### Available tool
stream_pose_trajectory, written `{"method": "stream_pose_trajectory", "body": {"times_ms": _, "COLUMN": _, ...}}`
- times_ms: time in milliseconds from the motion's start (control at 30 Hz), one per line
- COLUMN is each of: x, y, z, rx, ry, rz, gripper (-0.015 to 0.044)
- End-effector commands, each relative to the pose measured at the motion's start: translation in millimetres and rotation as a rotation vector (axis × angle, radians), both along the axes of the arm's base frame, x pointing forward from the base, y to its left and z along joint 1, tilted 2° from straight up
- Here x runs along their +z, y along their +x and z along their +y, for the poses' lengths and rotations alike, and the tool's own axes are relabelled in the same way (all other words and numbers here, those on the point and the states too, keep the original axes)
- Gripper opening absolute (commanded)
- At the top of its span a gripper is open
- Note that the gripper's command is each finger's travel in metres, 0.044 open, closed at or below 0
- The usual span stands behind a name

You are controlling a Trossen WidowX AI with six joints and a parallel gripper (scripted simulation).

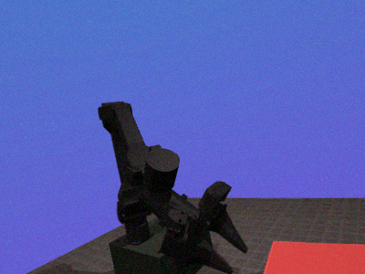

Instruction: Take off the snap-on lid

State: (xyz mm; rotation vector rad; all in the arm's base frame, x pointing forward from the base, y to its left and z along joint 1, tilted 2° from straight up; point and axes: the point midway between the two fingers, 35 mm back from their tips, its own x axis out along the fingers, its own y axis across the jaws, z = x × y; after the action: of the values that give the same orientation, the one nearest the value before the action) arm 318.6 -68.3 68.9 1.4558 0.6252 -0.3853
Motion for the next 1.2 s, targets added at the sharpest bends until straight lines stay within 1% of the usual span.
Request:
{"method": "stream_pose_trajectory", "body": {"times_ms": 0, "x": -3.7, "y": 6.5, "z": -0.6, "rx": -0.007, "ry": 0.000, "rz": 0.001, "gripper": 0.0235}}
{"method": "stream_pose_trajectory", "body": {"times_ms": 1100, "x": -35.3, "y": 44.3, "z": 7.4, "rx": -0.007, "ry": 0.001, "rz": -0.003, "gripper": 0.0235}}
{"method": "stream_pose_trajectory", "body": {"times_ms": 1167, "x": -35.3, "y": 44.3, "z": 7.4, "rx": -0.007, "ry": 0.001, "rz": -0.003, "gripper": 0.0183}}
